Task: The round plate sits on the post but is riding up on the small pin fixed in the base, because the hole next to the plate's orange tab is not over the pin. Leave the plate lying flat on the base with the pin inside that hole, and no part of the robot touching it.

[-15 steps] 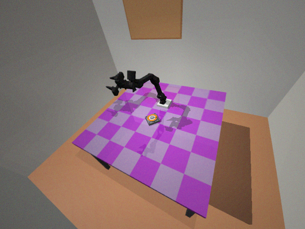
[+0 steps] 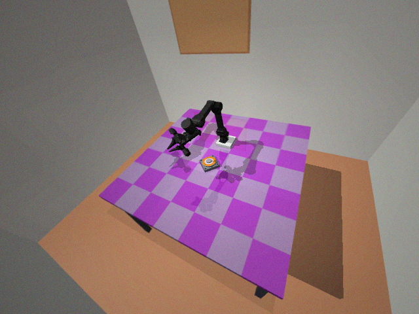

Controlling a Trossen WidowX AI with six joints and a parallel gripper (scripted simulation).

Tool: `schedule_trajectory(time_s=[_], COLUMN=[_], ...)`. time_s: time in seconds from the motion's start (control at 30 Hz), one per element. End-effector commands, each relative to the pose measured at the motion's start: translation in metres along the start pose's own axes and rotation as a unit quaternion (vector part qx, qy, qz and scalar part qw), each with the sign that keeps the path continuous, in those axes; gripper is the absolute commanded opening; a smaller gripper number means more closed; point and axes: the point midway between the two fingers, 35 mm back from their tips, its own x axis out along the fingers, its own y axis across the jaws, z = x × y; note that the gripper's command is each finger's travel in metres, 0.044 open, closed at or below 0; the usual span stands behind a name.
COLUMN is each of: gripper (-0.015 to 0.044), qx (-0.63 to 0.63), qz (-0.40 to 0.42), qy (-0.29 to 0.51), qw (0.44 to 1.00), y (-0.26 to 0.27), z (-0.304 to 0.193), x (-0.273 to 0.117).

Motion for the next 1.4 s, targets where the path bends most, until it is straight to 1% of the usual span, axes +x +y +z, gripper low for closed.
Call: schedule_trajectory(time_s=[0.0,0.07,0.13,0.27,0.33,0.4,0.47,0.5,0.77,1.1,1.37], gripper=[0.0000,0.0000,0.0000,0.0000,0.0000,0.0000,0.0000,0.0000,0.0000,0.0000,0.0000], qx=[-0.020,-0.024,-0.033,-0.040,-0.040,-0.040,-0.039,-0.039,-0.039,-0.039,-0.038], qz=[0.120,0.145,0.211,0.289,0.305,0.338,0.353,0.355,0.356,0.356,0.356], qy=[0.072,0.093,0.159,0.267,0.296,0.376,0.435,0.450,0.453,0.453,0.453], qw=[0.990,0.985,0.964,0.919,0.904,0.862,0.827,0.819,0.817,0.817,0.817], y=[0.051,0.062,0.089,0.116,0.120,0.126,0.127,0.126,0.125,0.148,0.151], z=[-0.056,-0.071,-0.114,-0.178,-0.194,-0.235,-0.262,-0.269,-0.275,-0.309,-0.308], x=[-0.023,-0.029,-0.052,-0.094,-0.107,-0.142,-0.168,-0.175,-0.176,-0.162,-0.160])
